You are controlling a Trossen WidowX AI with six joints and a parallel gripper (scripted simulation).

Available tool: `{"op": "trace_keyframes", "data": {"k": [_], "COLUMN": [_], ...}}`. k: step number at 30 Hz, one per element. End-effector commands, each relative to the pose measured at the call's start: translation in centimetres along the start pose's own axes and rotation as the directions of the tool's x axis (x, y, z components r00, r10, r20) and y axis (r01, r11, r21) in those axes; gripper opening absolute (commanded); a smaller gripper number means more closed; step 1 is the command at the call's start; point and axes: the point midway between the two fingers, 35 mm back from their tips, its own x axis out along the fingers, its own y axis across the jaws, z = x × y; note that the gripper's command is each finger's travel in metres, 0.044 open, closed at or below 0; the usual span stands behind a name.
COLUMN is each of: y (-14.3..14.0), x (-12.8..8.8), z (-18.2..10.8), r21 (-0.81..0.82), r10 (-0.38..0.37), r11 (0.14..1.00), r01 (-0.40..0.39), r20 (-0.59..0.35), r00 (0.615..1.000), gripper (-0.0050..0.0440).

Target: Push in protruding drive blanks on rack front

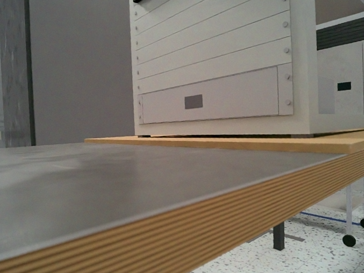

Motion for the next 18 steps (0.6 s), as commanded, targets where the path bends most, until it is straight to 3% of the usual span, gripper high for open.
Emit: {"op": "trace_keyframes", "data": {"k": [1, 18], "y": [-0.09, 0.11], "x": [-0.08, -0.46], "z": [0.8, 0.99], "r21": [0.007, 0.028], "r10": [-0.002, 0.014], "r11": [1.0, 1.0], "r01": [0.001, -0.015], "r20": [0.019, 0.006], "r00": [1.0, 1.0], "gripper": [0.044, 0.044]}}
